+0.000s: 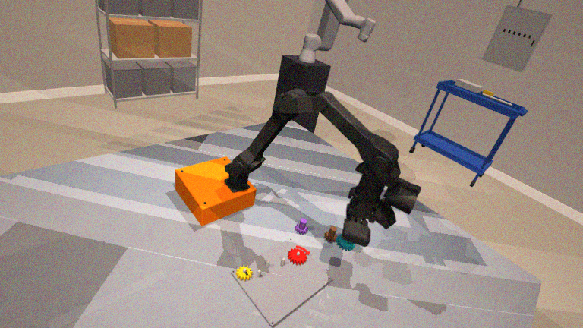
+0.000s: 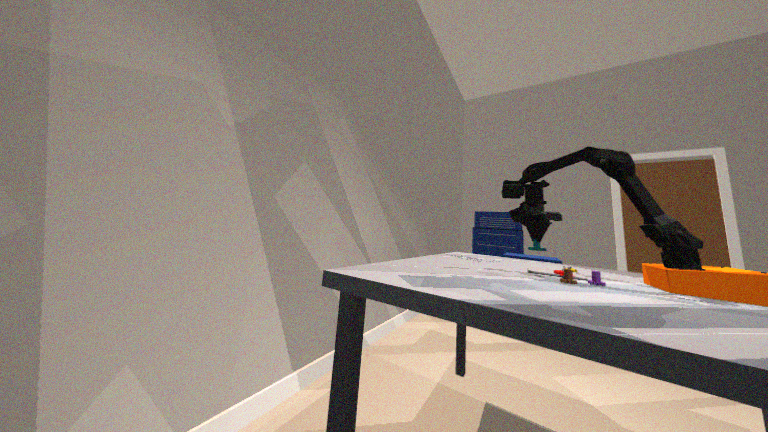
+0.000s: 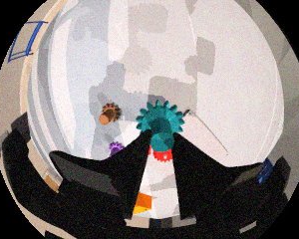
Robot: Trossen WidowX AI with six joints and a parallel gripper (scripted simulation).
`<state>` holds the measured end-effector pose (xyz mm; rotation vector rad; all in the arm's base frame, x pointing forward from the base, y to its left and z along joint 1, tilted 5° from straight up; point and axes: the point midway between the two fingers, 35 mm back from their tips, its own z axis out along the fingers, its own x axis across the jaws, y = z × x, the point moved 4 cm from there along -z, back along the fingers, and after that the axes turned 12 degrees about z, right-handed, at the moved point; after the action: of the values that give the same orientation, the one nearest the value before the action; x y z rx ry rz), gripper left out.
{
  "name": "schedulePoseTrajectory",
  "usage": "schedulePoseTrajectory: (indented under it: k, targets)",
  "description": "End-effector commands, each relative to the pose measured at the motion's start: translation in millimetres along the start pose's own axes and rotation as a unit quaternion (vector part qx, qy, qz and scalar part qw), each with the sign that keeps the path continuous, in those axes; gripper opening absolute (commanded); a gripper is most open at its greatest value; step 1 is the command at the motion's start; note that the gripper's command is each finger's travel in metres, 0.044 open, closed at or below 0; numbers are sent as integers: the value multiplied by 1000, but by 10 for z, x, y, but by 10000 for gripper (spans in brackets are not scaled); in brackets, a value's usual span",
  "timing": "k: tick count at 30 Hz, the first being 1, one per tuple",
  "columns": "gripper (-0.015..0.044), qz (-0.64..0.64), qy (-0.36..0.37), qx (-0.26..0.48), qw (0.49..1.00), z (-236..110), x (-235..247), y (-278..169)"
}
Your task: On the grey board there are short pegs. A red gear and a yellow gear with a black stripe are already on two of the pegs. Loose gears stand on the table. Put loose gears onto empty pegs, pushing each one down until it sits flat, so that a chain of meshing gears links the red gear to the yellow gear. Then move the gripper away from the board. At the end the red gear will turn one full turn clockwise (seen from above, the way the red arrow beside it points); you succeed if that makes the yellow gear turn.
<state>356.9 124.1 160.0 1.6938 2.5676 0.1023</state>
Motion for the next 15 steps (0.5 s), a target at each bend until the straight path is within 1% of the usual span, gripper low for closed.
schedulePoseTrajectory:
  k: [1, 15]
  targets:
    - [0, 2, -2, -12, 1000, -176, -2, 10]
    - [0, 1, -3, -10, 1000, -508, 10, -37]
